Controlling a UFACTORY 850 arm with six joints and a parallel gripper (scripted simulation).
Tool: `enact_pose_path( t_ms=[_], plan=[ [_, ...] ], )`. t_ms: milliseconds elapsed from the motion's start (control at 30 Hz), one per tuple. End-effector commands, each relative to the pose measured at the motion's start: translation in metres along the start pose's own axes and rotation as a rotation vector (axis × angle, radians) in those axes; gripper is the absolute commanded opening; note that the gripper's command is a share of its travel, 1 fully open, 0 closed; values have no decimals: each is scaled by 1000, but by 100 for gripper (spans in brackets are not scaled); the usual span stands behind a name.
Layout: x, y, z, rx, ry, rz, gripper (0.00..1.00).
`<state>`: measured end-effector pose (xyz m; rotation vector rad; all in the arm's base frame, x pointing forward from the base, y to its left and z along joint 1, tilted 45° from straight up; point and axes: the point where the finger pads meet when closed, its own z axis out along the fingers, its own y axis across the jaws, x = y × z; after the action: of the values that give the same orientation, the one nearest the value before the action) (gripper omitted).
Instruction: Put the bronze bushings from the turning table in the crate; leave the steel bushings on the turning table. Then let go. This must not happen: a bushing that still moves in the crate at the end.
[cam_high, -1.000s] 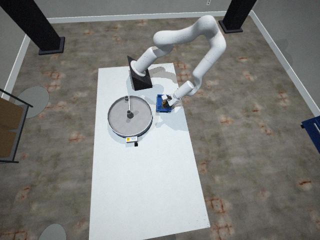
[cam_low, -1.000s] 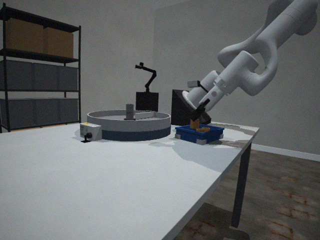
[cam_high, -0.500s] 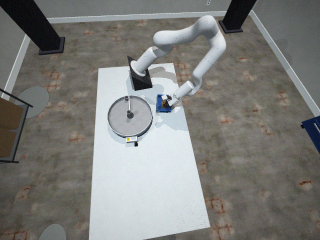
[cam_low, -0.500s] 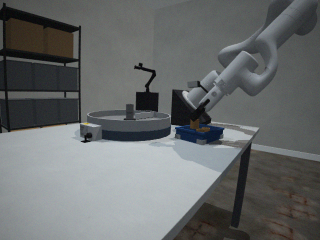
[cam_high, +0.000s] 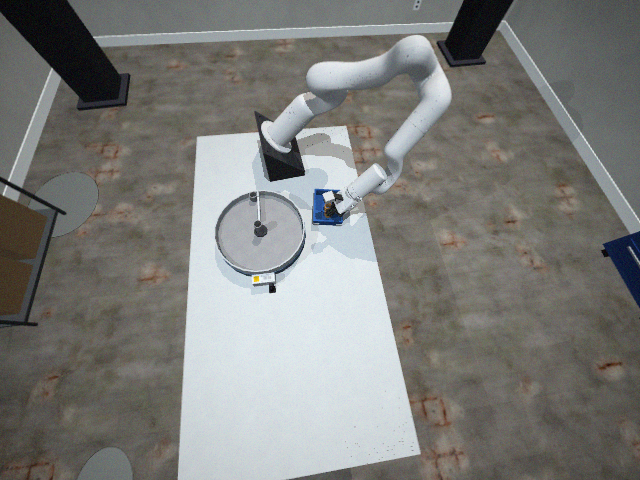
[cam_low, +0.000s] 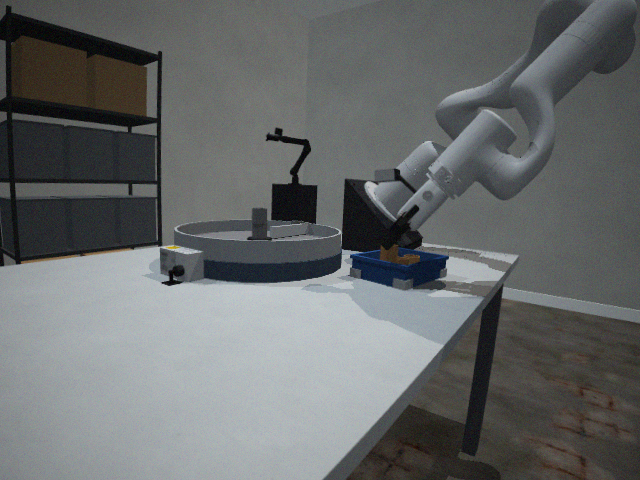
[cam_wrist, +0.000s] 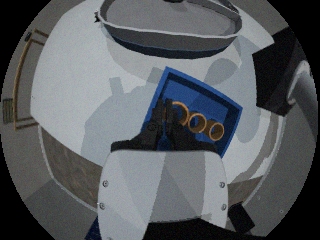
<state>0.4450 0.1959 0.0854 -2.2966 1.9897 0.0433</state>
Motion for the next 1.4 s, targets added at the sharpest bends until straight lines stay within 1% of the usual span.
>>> enact_pose_path(
  t_ms=[0, 167, 533, 1367],
  plan=[
    [-5, -1, 6, 1, 0, 0, 0],
    [-10, -1, 12, 1, 0, 0, 0],
    [-16, -1, 19, 1, 0, 0, 0],
    [-17, -1, 20, 1, 0, 0, 0]
  ],
)
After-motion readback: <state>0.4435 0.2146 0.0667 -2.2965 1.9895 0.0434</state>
